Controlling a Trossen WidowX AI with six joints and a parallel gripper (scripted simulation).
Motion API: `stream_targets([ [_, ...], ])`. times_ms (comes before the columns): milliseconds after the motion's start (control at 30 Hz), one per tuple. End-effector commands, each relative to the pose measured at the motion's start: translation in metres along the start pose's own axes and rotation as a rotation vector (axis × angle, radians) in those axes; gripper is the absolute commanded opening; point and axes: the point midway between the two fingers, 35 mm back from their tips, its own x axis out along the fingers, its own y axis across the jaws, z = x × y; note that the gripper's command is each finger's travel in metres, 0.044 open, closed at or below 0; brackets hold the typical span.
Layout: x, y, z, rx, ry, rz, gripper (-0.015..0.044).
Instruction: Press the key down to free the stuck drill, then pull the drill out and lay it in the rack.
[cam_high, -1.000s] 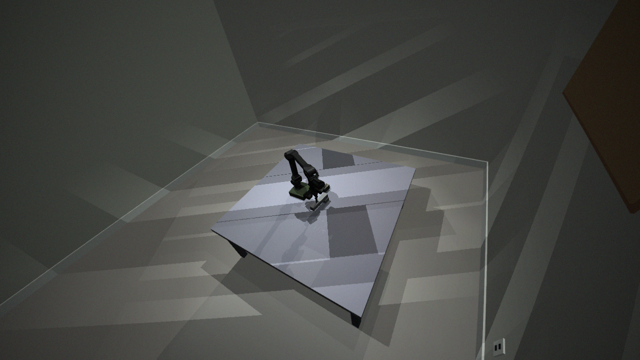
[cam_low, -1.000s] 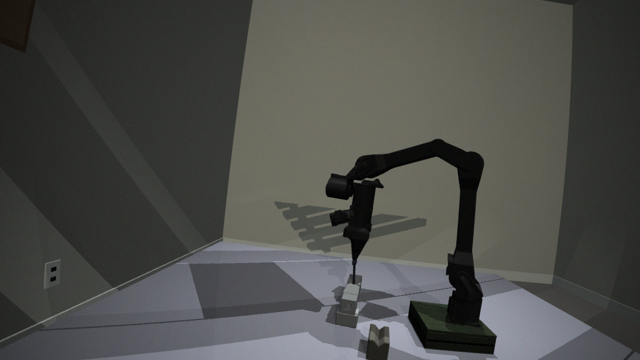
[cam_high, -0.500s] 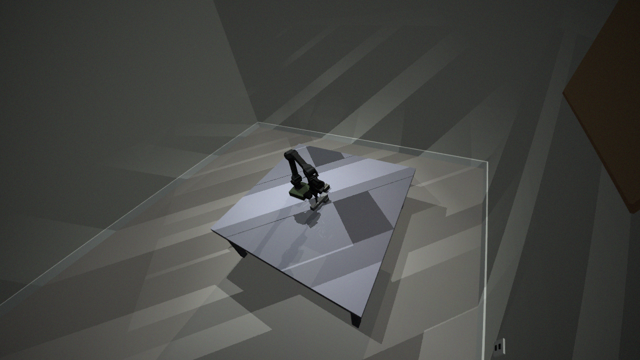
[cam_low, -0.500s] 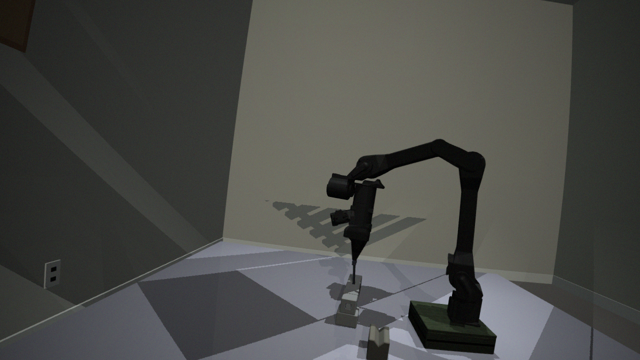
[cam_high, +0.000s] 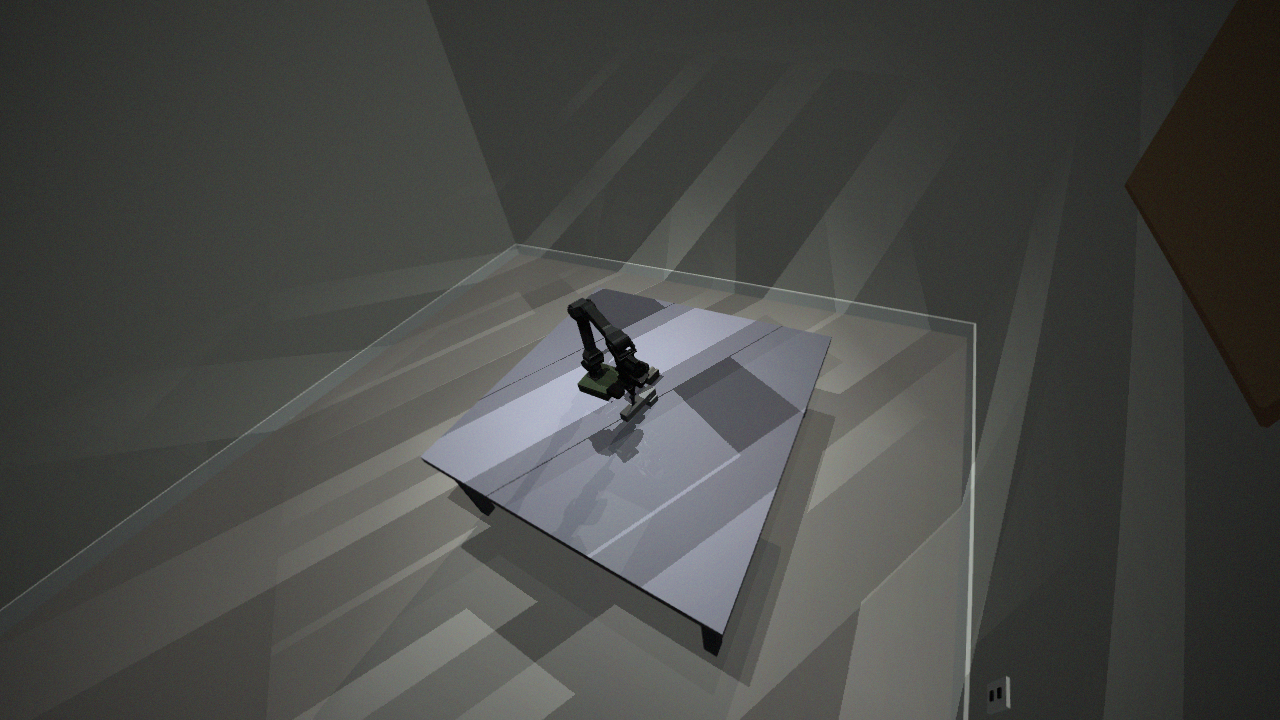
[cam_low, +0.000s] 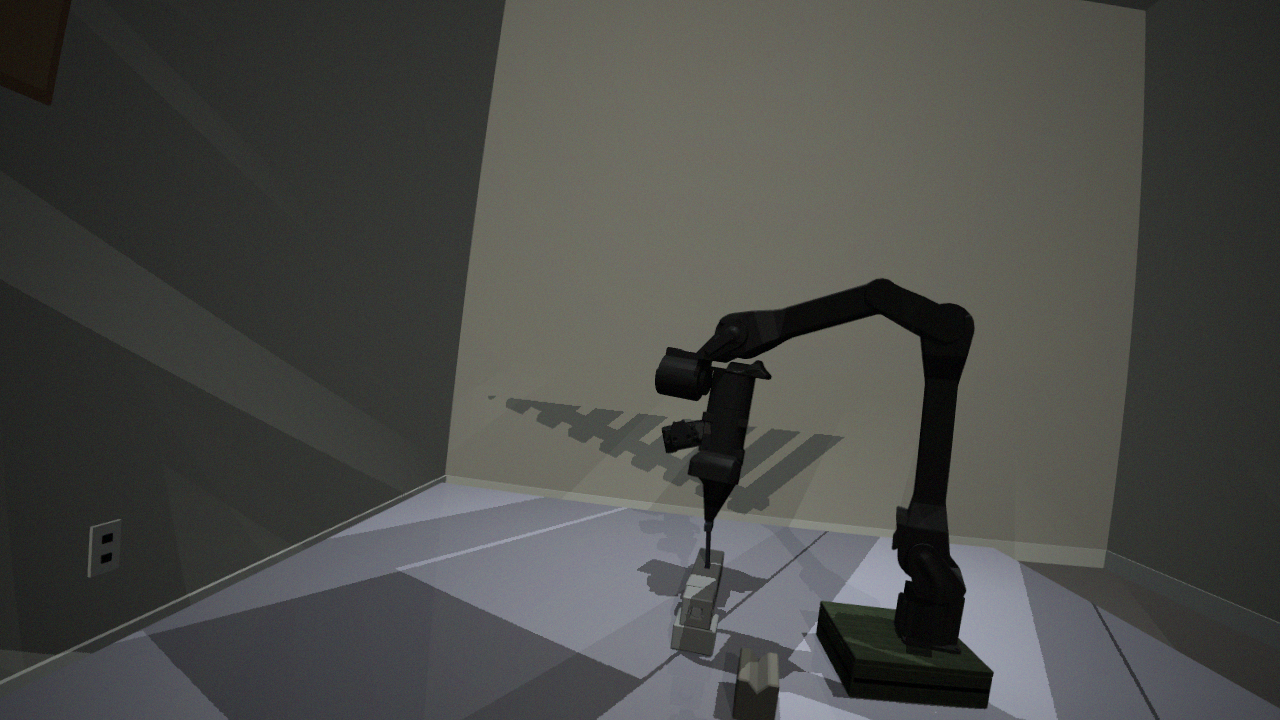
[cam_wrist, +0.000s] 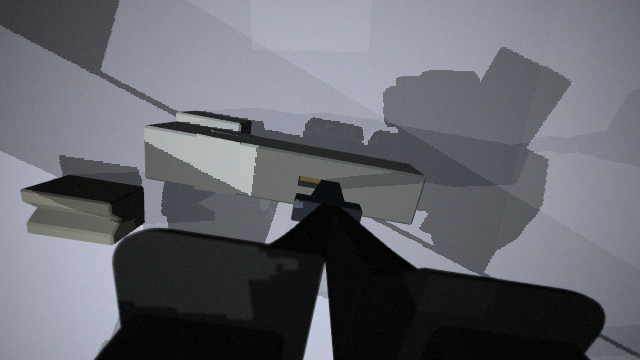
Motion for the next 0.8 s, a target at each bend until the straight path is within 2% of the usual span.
stream_targets([
  [0, 0.015, -0.002, -0.008, 0.003, 0.045, 0.0, 0.0],
  [767, 0.025, -0.003, -0.009, 0.003, 0.045, 0.0, 0.0],
])
